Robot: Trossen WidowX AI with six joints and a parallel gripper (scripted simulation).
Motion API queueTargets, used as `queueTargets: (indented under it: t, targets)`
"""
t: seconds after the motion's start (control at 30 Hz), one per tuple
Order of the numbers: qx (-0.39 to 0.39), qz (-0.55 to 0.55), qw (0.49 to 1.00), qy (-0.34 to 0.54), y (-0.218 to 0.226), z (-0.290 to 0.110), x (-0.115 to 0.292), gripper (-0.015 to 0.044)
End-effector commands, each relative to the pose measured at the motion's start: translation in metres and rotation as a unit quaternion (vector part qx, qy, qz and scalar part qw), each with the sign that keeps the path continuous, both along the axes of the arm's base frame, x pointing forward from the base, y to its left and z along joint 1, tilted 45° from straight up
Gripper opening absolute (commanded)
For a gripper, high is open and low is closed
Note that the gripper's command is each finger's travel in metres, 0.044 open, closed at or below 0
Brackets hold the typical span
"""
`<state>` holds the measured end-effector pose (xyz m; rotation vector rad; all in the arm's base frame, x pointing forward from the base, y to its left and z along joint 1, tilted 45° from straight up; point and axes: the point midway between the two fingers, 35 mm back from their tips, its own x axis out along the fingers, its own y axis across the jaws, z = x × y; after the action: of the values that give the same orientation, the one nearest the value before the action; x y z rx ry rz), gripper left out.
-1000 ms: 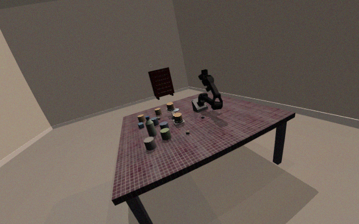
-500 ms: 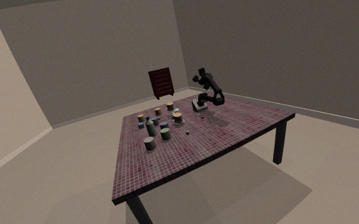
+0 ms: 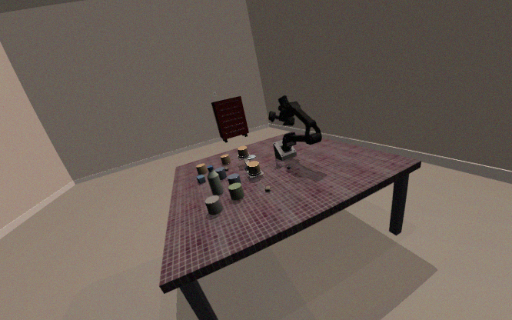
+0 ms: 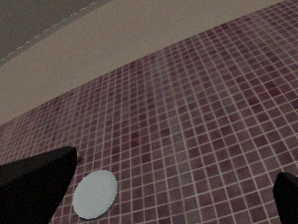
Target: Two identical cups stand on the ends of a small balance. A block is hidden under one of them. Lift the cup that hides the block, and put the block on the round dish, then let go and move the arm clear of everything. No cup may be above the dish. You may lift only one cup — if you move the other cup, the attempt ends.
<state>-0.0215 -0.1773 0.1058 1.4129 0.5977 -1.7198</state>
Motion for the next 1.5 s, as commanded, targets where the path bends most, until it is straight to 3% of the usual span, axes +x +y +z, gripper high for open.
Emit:
queueTargets:
  t: [0.0, 0.67, 1.47]
  targets:
    - [0.017, 0.067, 0.997, -0.021, -0.002, -0.001, 0.015, 0.044]
    - [0.053, 0.374, 0.916, -0.133, 0.0, -0.001, 0.086, 0.044]
    - [-0.006, 0.652, 0.698, -0.295, 0.016, 0.019, 0.169, 0.044]
